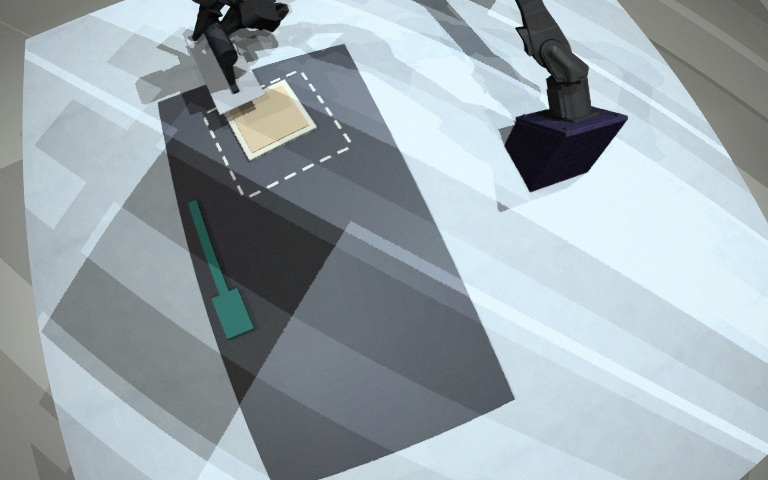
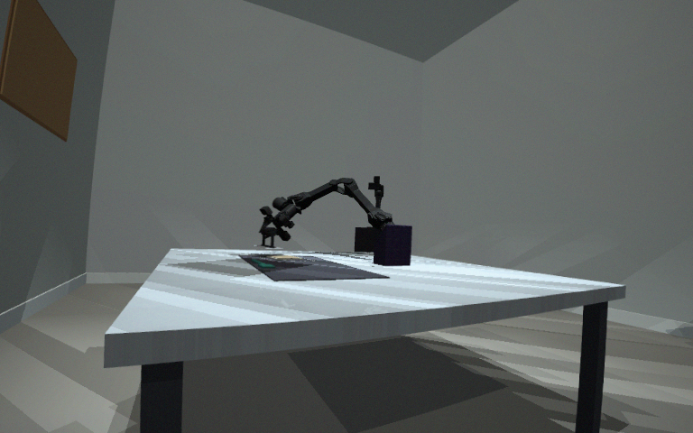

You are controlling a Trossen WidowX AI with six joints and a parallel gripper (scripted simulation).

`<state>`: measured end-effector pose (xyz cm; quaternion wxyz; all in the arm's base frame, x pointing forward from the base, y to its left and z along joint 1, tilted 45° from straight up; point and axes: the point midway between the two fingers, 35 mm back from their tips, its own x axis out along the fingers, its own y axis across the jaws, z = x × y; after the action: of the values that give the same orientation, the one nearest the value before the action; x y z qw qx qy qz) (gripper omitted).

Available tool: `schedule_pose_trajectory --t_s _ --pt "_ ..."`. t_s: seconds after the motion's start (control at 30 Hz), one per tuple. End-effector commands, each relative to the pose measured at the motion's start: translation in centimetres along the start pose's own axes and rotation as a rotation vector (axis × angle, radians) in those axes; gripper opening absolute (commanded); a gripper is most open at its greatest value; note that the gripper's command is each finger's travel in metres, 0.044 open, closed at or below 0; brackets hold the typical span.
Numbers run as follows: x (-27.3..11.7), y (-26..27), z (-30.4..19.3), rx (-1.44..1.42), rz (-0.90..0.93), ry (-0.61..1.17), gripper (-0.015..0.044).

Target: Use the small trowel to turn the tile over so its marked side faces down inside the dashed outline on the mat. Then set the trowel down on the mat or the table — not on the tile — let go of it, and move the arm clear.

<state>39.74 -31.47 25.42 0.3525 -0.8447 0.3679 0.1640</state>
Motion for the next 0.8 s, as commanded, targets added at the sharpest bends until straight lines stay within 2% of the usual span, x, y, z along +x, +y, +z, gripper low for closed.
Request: schedule_pose_trajectory --t_s 0.0,0.17,0.77 --pt "-0.9 0.3 -2.2 -0.017 -0.020 0.008 0.0000" --pt "-2.1 1.3 -4.6 -0.030 -0.028 0.020 0.0000" --pt "-0.6 3.0 -4.8 -0.031 -0.027 0.021 0.0000"
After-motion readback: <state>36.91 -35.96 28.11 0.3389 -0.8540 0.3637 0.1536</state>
